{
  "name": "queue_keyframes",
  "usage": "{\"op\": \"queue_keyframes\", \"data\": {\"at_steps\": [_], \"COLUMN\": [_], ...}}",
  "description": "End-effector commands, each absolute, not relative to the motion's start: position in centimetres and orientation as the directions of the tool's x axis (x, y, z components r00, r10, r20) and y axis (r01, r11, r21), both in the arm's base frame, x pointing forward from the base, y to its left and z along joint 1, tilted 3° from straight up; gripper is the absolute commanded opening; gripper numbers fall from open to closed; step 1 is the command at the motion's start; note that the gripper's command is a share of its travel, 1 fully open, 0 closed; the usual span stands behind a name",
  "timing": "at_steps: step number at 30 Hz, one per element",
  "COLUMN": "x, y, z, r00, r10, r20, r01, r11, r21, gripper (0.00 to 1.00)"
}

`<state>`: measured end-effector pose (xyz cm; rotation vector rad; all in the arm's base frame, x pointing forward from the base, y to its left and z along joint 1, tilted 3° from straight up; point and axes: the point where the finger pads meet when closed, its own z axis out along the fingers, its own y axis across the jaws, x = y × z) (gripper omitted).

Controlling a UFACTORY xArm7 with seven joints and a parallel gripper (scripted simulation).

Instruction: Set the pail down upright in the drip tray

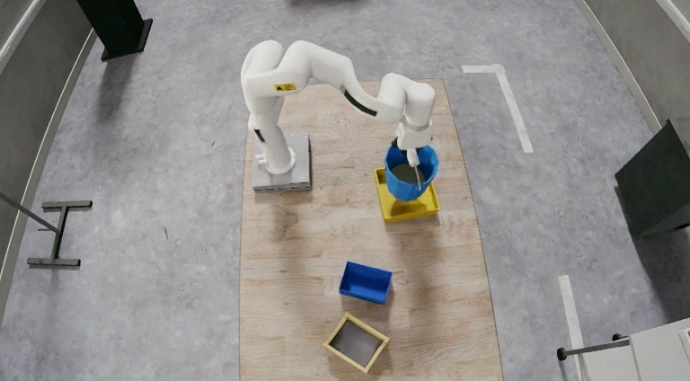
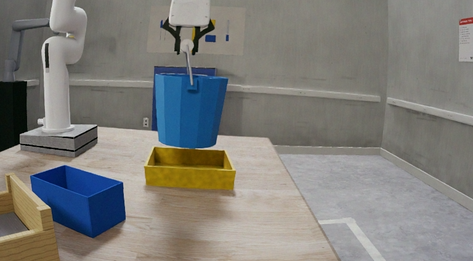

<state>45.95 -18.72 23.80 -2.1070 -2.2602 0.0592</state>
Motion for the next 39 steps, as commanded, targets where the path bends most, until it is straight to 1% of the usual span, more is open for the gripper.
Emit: {"op": "queue_keyframes", "data": {"at_steps": [1,39], "x": [46.08,46.07], "y": [-18.77,-18.78], "z": [24.05,23.57], "r00": [-0.070,-0.070], "r10": [0.998,0.998], "r20": [0.009,0.009], "r01": [0.996,0.996], "r11": [0.070,0.070], "r21": [-0.057,-0.057], "gripper": [0.00,0.00]}}
